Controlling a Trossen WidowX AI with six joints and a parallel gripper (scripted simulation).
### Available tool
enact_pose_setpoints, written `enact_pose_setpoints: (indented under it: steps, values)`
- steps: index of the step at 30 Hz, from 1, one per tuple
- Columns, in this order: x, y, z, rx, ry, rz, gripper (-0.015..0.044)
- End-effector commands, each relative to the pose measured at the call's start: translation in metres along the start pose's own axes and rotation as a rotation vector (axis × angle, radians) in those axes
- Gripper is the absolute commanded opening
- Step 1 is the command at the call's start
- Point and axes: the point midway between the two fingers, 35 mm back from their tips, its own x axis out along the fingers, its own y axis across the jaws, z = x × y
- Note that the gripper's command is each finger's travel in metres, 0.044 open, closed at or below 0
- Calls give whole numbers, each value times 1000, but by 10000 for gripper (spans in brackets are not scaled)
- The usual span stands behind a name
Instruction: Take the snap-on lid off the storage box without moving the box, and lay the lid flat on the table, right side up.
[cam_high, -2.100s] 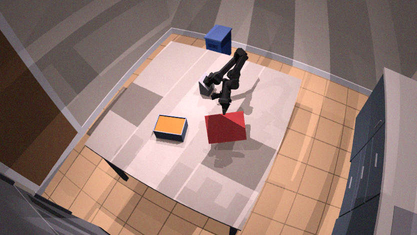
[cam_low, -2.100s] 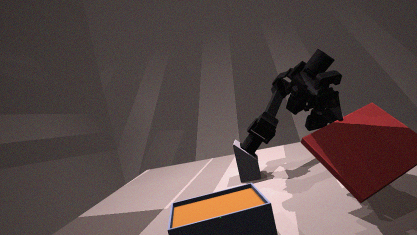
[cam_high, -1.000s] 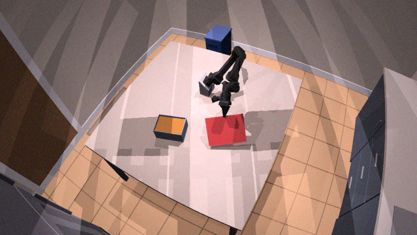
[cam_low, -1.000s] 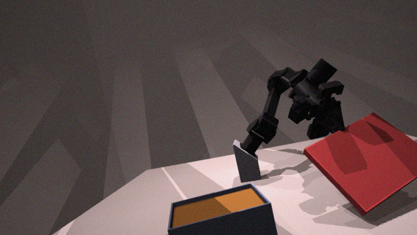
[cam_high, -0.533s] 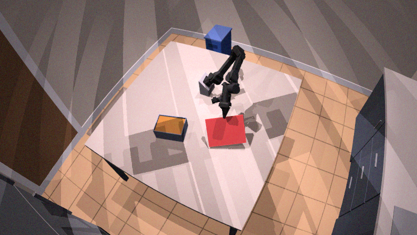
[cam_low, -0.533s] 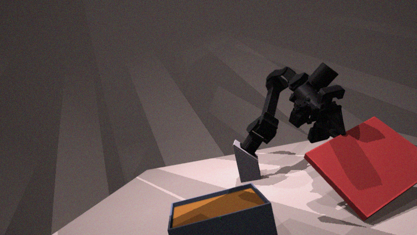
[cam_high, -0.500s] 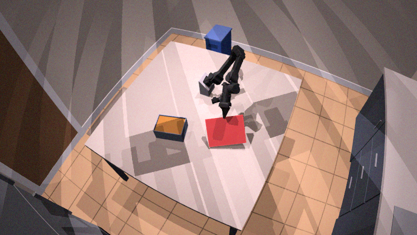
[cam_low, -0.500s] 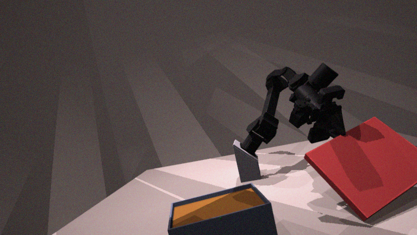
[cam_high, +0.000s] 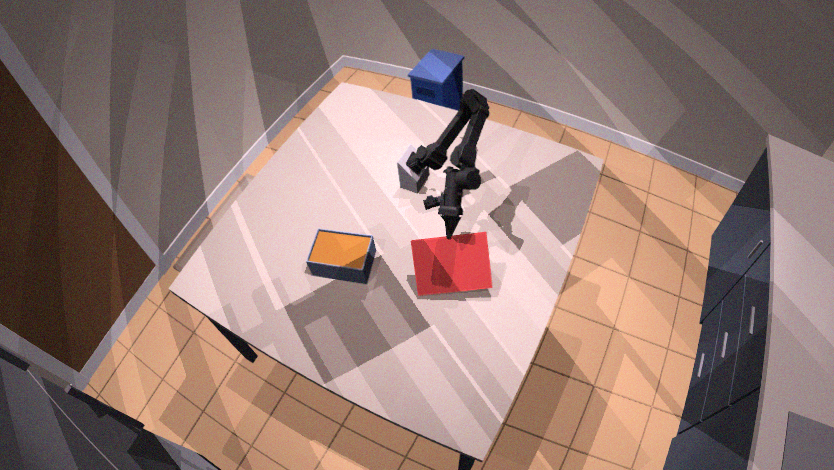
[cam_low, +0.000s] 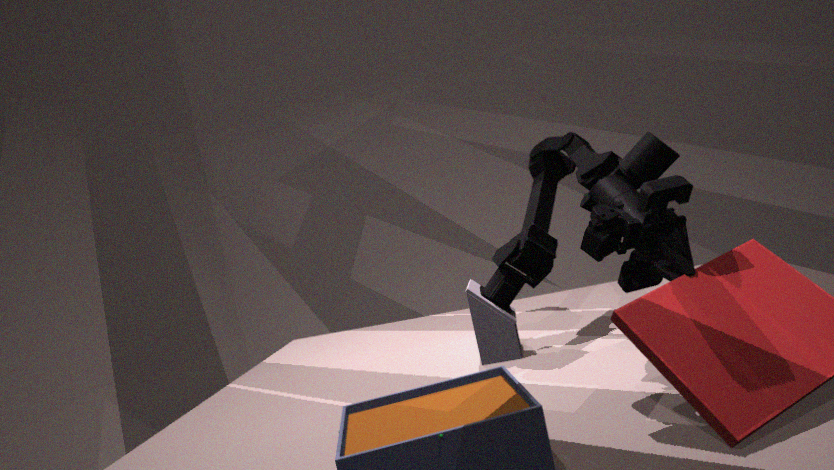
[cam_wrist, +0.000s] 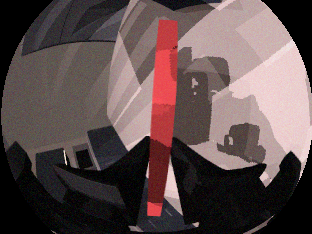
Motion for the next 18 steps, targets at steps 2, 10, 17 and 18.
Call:
enact_pose_setpoints:
  steps: [2, 10, 17, 18]
  values:
    - [4, -7, 2, 9, -4, -10, 0]
    - [8, -12, 2, 9, -3, -10, 0]
    - [11, -16, 2, 10, -3, -9, 0]
    - [12, -16, 2, 10, -3, -9, 0]
